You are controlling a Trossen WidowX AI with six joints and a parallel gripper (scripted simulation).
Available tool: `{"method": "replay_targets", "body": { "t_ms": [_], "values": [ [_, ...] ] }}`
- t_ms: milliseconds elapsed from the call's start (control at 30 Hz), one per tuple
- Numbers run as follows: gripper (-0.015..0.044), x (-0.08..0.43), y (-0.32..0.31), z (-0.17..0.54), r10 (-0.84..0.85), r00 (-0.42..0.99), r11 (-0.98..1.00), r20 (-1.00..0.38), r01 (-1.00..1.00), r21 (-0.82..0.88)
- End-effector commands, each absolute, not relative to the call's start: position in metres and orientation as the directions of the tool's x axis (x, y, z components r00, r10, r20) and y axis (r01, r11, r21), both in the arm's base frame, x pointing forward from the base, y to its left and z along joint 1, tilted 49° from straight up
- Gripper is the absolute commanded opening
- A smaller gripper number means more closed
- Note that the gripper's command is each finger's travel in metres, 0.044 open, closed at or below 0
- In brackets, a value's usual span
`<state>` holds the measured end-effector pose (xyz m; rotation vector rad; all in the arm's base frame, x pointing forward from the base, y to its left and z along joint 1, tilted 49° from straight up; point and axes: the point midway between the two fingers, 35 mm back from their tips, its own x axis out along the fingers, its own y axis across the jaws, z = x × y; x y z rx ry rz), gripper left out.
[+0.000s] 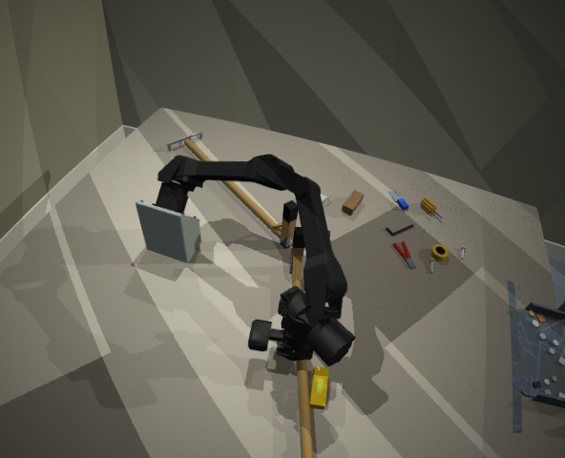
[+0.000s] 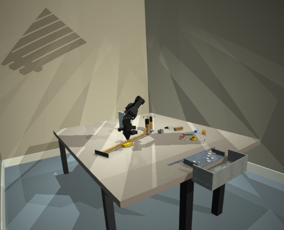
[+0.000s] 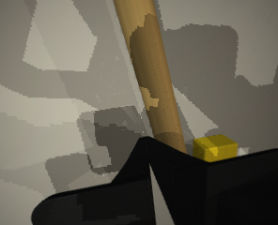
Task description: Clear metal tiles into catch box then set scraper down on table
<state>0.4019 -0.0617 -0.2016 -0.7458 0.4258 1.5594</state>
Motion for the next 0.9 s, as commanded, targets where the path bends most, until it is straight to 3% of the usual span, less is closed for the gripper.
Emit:
{"method": "replay_targets", "body": {
  "t_ms": [0,867],
  "values": [
    [0.0,0.408,-0.058,-0.202,0.74,0.007,-0.136,-0.673,-0.978,-0.159],
    [0.0,0.431,-0.05,-0.194,0.742,0.007,-0.136,-0.67,-0.978,-0.16]
  ]
}}
